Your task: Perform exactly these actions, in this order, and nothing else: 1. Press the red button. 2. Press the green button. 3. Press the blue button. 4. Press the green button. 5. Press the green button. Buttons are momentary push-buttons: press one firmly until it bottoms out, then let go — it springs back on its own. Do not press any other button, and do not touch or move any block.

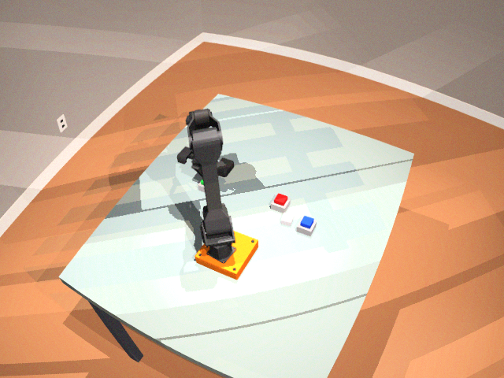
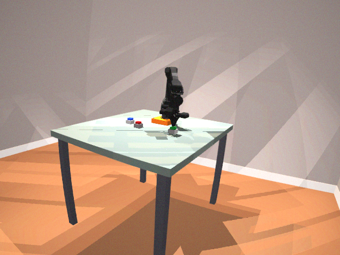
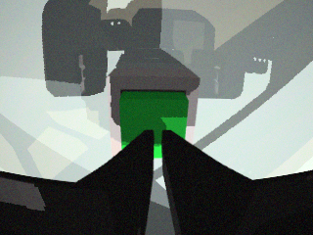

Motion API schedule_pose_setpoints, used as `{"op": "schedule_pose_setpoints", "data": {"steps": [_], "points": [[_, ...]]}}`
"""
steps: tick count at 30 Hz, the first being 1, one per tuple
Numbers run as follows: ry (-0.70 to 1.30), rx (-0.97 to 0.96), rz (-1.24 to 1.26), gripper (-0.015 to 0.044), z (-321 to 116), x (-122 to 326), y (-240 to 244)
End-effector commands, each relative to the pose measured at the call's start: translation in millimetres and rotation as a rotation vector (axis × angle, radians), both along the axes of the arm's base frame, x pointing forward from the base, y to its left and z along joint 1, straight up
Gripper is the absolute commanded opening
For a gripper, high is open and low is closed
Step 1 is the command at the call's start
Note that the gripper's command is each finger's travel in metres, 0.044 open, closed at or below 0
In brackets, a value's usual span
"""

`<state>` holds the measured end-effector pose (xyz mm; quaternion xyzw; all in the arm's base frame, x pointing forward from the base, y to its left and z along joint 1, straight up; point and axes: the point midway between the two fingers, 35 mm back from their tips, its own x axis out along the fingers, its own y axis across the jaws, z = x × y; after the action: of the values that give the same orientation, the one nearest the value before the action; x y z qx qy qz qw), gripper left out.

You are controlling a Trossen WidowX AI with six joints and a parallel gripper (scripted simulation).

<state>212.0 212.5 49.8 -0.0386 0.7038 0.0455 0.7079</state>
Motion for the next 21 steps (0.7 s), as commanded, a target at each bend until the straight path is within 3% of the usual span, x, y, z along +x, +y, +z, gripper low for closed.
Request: {"op": "schedule_pose_setpoints", "data": {"steps": [1, 5, 10, 15, 21], "points": [[-0.014, 0.011, -0.004, 0.002, 22.9, 1.7, 1.2], [-0.014, 0.011, -0.004, 0.002, 25.5, 1.9, 1.4], [-0.014, 0.011, -0.004, 0.002, 82.1, 0.9, 0.3], [-0.014, 0.011, -0.004, 0.002, 84.7, 2.2, -1.8], [-0.019, 0.004, -0.004, 0.002, 84.6, 46.0, -66.1]]}}
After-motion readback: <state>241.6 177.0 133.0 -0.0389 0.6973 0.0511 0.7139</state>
